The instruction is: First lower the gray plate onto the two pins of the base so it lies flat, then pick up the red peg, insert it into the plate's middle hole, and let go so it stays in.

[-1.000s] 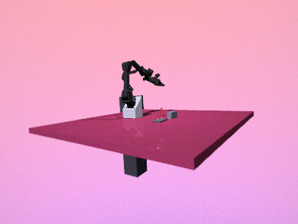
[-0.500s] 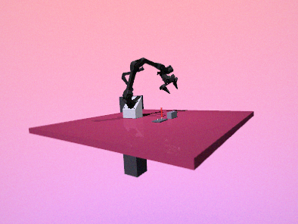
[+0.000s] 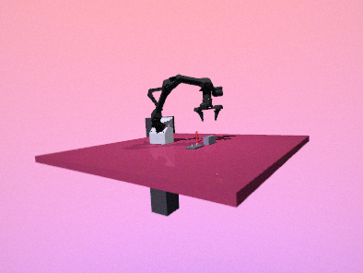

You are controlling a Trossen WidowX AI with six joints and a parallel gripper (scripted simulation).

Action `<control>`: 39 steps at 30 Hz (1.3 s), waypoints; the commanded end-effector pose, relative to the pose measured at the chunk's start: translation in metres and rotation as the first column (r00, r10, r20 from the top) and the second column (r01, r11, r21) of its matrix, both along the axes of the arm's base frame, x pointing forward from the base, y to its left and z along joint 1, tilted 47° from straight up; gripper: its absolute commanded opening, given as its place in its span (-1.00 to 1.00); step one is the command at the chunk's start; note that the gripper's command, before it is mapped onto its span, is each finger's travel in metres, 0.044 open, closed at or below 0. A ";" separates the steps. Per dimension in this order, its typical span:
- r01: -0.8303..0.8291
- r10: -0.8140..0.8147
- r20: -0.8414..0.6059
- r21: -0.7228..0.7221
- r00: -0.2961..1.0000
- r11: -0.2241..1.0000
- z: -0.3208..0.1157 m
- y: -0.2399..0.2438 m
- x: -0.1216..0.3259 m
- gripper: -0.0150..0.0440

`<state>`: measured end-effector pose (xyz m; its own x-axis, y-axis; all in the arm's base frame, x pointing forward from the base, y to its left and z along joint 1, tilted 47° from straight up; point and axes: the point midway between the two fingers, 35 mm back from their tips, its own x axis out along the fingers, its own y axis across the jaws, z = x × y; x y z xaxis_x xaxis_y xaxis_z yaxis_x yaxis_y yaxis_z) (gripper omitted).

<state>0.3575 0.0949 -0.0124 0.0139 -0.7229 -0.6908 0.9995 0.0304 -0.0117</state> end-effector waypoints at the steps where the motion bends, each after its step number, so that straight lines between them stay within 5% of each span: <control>1: 0.082 -0.081 0.027 -0.004 0.996 0.997 0.004 -0.007 0.000 1.00; 10: 0.082 -0.081 0.028 -0.006 0.996 0.997 -0.042 -0.049 0.001 1.00; 39: 0.081 -0.081 0.028 -0.006 0.996 0.997 -0.073 -0.082 -0.001 1.00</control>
<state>0.3576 0.0186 -0.0811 -0.0236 -0.7240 -0.6894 0.9984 -0.0521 0.0205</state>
